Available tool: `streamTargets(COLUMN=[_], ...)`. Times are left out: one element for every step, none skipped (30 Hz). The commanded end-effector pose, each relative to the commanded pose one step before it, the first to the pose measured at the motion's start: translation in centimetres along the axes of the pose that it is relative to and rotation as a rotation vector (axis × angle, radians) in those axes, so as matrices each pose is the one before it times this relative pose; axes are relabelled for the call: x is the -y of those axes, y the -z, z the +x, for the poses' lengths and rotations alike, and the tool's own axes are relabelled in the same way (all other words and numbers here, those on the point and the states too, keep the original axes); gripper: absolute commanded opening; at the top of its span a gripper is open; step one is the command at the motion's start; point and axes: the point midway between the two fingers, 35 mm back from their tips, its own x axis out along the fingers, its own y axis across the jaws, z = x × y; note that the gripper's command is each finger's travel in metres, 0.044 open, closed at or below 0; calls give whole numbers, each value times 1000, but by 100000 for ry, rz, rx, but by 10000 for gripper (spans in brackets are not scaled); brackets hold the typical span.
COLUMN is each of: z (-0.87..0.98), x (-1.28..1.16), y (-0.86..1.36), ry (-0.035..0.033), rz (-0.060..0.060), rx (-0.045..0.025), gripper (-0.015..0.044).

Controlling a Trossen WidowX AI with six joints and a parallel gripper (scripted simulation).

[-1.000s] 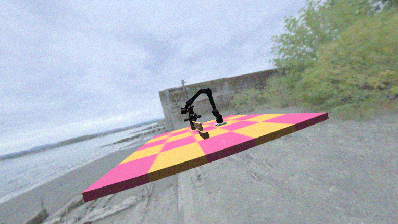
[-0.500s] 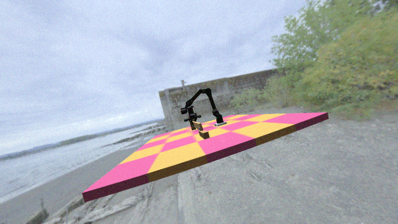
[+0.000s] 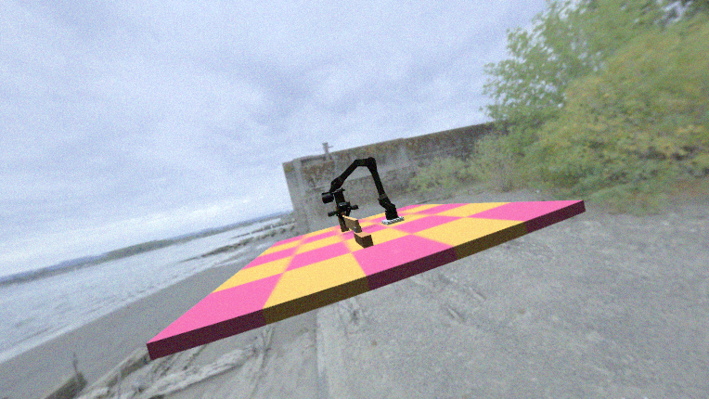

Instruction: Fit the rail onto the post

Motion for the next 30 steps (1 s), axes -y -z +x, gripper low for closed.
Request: streamTargets(z=[-126,11,11,11,14,18,16,16,13,9,8,10,0,0,1,1,2,2,3,3,3,4,4,4,4,5,5,5,5,5], x=[116,-2,-2,-2,-2,-3,-3,-3,-2,-1,-1,-2,0,0,0,0,0,0,0,-1,-1,-1,-1,-1,-1,-2,-2,-2,-4,-4], y=[237,31,32,28,27,26,16,11,5,3,0,0,-6,-12,-16,-21,-26,-31,-33,-33,-33,-33,-33,-33,-33,-33,-33,-33,-33,-33], ry=[499,0,0,0,0,0,0,0,0,0,0,0,0,0,0,0,0,0,0,0,0,0,0,0,0,0,0,0,0,0], rz=[-248,0,0,0,0,0,0,0,0,0,0,0,0,0,0,0,0,0,0,0,0,0,0,0,0,0,0,0,0,0], rx=[-137,-3,-3,-3,-3,-3,-2,-1,-1,0,0,0,1,1,2,2,3,3,4,4,4,4,4,4,4,4,4,4,4,4], gripper=[0,0,0,0,0,0,0,0,0,0,0,0,0,0,0,0,0,0,0,0,0,0,0,0,0,0,0,0,0,0])
